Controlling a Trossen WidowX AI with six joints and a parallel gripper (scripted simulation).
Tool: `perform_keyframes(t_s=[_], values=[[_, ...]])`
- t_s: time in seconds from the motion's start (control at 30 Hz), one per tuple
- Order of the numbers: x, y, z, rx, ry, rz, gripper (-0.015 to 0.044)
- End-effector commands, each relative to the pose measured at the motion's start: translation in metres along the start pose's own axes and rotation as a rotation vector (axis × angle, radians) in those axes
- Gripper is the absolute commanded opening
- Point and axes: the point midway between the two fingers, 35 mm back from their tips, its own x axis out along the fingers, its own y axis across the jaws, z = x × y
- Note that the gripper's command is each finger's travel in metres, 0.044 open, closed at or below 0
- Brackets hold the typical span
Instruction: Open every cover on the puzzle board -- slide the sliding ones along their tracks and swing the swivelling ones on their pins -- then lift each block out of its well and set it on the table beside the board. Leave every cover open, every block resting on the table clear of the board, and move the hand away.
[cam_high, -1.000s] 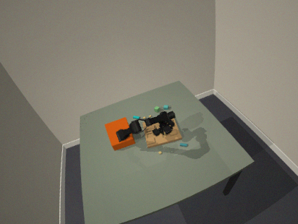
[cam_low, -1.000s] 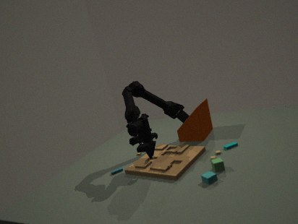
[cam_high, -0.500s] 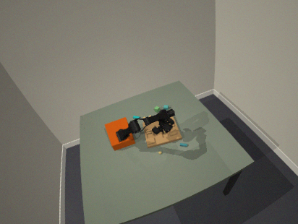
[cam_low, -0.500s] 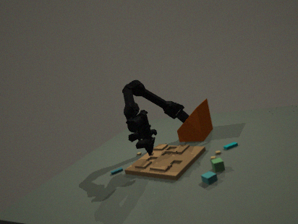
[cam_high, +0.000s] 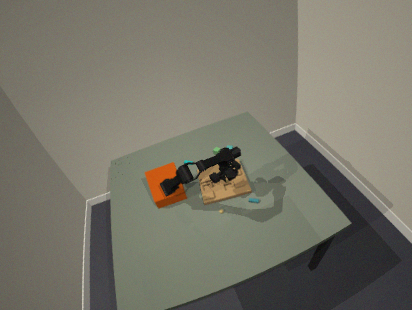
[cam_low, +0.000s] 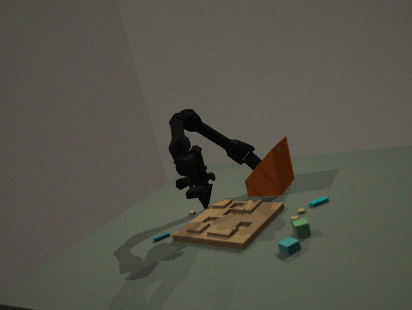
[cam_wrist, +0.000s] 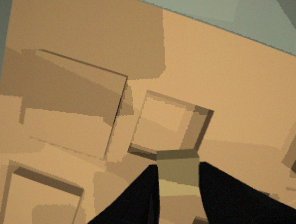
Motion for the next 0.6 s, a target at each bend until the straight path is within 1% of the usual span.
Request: perform_keyframes(t_s=[0.0, 0.3, 0.57], values=[[-0.01, 0.002, 0.001, 0.009, 0.003, 0.006, 0.008], [-0.034, 0.001, 0.001, 0.009, 0.003, 0.006, 0.008], [-0.035, -0.017, 0.019, 0.009, 0.008, 0.006, 0.008]])
